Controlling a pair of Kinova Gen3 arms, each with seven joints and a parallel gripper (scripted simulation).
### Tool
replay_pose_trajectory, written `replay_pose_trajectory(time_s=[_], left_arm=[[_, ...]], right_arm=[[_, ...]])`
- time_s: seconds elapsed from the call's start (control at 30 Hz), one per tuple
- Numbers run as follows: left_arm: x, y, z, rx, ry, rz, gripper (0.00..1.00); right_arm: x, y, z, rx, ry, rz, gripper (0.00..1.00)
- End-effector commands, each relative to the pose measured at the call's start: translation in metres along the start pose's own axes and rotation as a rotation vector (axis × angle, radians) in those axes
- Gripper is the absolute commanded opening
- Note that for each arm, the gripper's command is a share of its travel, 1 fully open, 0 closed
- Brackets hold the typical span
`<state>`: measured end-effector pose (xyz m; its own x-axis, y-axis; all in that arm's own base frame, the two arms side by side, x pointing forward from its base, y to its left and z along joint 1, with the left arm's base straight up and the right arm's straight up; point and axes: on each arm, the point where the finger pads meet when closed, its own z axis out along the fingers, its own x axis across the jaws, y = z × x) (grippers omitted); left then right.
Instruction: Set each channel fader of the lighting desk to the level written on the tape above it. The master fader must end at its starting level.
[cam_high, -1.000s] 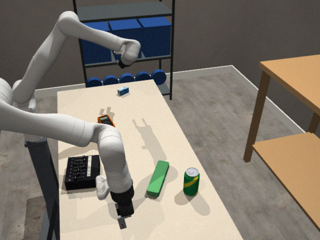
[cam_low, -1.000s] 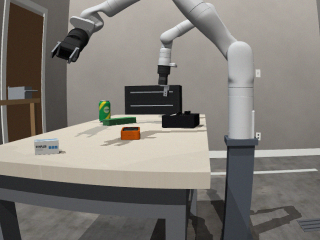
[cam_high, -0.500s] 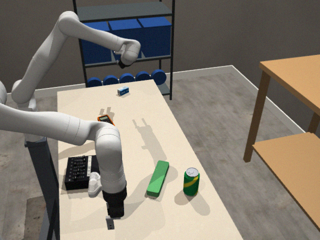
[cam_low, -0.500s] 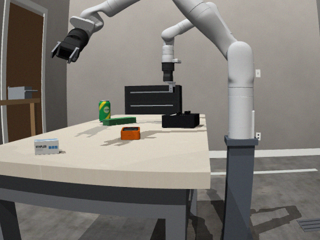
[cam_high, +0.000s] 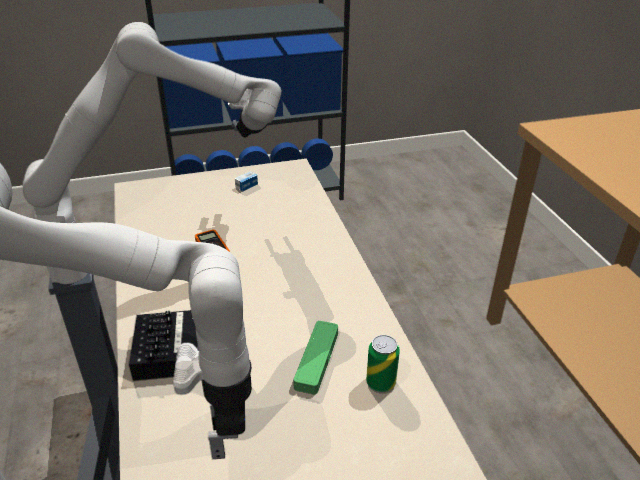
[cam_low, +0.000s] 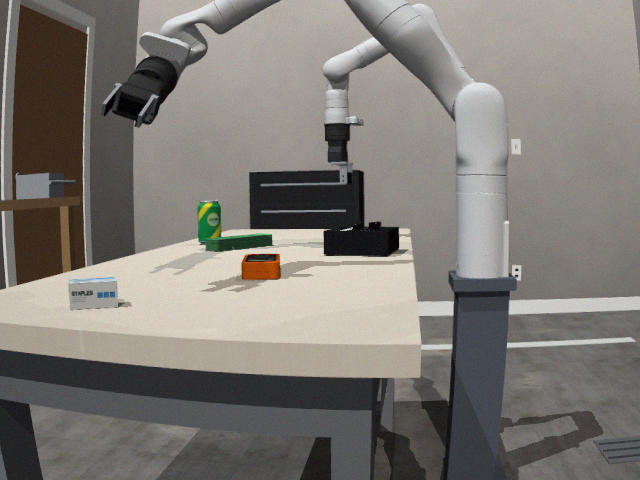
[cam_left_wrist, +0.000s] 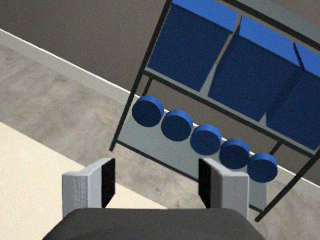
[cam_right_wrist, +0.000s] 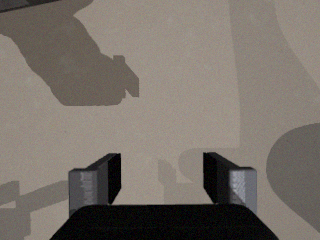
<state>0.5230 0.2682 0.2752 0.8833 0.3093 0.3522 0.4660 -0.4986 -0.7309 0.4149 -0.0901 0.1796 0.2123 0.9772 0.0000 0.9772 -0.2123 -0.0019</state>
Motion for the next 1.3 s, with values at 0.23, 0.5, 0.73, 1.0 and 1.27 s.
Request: replay_pose_trajectory(time_s=[0.23,0.5,0.73,1.0,1.27], left_arm=[[0.001,-0.001,-0.001,0.000,0.002,-0.002,1.00],[0.001,-0.001,-0.001,0.000,0.002,-0.002,1.00],[0.001,-0.001,-0.001,0.000,0.002,-0.002,1.00],[0.001,-0.001,-0.001,0.000,0.002,-0.002,1.00],[0.001,-0.001,-0.001,0.000,0.002,-0.002,1.00]], right_arm=[[-0.008,0.000,-0.001,-0.002,0.000,0.020,1.00],[-0.030,-0.001,-0.001,-0.002,0.000,0.071,1.00],[-0.077,-0.007,-0.001,-0.002,0.000,0.182,1.00],[-0.133,-0.021,-0.001,-0.002,0.000,0.318,1.00],[-0.220,-0.061,-0.001,-0.002,0.001,0.543,1.00]])
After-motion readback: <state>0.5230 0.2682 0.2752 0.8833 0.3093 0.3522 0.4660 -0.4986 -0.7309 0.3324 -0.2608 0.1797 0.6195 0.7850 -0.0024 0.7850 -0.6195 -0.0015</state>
